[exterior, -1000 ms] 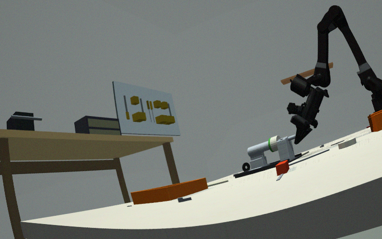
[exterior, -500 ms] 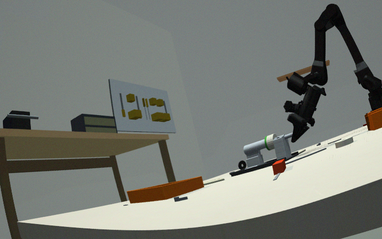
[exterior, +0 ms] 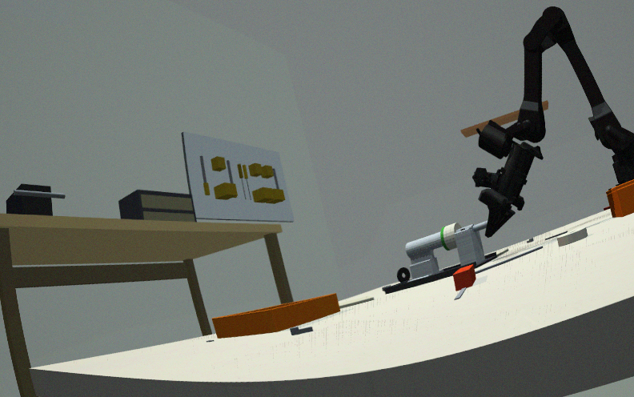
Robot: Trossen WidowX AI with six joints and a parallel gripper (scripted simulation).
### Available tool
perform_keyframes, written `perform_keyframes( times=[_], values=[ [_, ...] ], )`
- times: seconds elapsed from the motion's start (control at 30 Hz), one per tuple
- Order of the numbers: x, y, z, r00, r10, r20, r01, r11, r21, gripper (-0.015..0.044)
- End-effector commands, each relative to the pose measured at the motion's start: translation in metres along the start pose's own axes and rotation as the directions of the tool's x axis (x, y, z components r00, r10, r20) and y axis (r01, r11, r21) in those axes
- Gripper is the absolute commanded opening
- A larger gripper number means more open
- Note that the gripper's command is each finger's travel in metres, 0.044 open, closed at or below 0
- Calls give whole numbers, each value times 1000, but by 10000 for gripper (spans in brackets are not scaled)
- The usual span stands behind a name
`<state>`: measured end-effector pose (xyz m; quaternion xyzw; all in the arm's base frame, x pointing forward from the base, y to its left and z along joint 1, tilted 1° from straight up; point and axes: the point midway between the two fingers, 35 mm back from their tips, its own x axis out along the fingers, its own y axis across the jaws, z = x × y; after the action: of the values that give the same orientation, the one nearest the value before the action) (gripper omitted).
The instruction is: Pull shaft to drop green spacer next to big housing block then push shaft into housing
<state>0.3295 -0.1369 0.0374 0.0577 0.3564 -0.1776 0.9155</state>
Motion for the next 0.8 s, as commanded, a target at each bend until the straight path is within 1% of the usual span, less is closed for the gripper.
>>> perform_keyframes(
  times=[0.0,0.77],
  values=[
    [0,0,-1,1000,3,0,-3,1000,2,0],
    [-2,0,-2,1000,3,-1,-3,1000,2,0]
  ],
)
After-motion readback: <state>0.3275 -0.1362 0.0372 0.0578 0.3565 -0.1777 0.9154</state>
